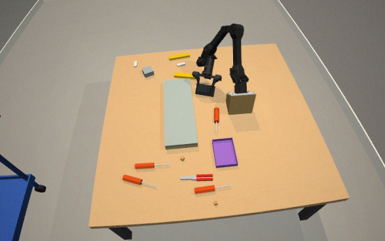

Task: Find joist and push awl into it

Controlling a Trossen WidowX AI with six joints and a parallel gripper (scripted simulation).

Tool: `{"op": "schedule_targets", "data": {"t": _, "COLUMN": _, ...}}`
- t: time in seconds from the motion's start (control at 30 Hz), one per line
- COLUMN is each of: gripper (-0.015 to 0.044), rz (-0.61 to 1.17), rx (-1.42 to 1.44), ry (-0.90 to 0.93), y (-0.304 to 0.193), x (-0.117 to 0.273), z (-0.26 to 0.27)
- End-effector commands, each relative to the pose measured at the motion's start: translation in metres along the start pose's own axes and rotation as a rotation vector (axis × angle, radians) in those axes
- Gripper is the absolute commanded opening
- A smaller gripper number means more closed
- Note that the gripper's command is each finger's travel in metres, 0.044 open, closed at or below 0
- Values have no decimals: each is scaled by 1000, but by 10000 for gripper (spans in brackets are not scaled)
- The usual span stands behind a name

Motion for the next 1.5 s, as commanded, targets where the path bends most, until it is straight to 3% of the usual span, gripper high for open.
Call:
{"op": "schedule_targets", "data": {"t": 0.0, "gripper": 378, "rz": 0, "rx": 0, "ry": 0, "y": 0, "x": 0, "z": 0}}
{"op": "schedule_targets", "data": {"t": 0.17, "gripper": 378, "rz": 0, "rx": 0, "ry": 0, "y": 0, "x": 0, "z": 0}}
{"op": "schedule_targets", "data": {"t": 0.27, "gripper": 440, "rz": 0, "rx": 0, "ry": 0, "y": 0, "x": 0, "z": 0}}
{"op": "schedule_targets", "data": {"t": 0.77, "gripper": 440, "rz": 0, "rx": 0, "ry": 0, "y": 0, "x": 3, "z": 0}}
{"op": "schedule_targets", "data": {"t": 1.33, "gripper": 440, "rz": -1, "rx": 0, "ry": 0, "y": 0, "x": 30, "z": 0}}
{"op": "schedule_targets", "data": {"t": 1.47, "gripper": 440, "rz": 2, "rx": -2, "ry": -2, "y": -20, "x": 42, "z": 7}}
Point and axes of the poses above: the point midway between the two fingers, 35 mm back from their tips, its own x axis back along the fingers, its own z axis across the jaws, y = z × x, the point moved 3 cm from there along x, back along the fingers, and after that the axes turned 13 degrees about x, right-handed, at the moved point
